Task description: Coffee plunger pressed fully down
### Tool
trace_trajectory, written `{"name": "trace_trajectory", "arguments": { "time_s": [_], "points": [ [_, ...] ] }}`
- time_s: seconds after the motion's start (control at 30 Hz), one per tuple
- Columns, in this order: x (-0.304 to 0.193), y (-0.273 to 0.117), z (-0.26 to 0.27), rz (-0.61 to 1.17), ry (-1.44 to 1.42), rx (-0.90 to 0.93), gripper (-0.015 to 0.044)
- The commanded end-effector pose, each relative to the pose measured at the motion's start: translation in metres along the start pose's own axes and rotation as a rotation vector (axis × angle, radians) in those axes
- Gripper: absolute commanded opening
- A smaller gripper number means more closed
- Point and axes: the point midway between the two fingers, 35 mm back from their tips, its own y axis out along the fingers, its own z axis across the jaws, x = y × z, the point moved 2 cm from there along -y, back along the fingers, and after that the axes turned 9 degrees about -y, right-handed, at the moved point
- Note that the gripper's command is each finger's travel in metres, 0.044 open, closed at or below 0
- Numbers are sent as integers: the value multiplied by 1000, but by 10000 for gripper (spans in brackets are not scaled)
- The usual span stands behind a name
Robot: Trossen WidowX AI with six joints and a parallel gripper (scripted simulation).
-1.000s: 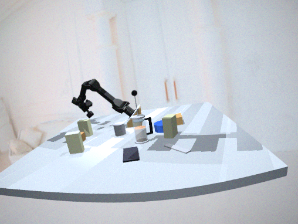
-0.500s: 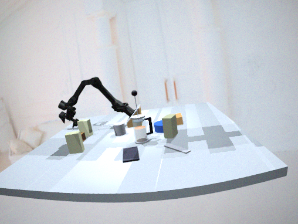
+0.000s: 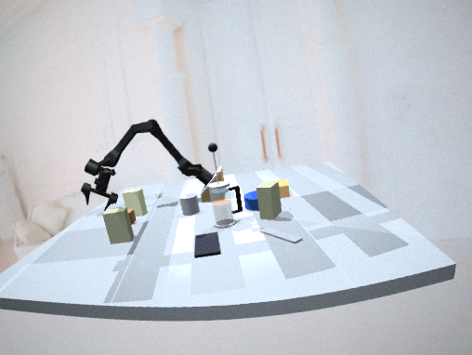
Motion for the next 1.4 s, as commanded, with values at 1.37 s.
{"name": "trace_trajectory", "arguments": {
  "time_s": [1.37],
  "points": [
    [-353,-536,-180,571,-2057,1407,440]
  ]
}}
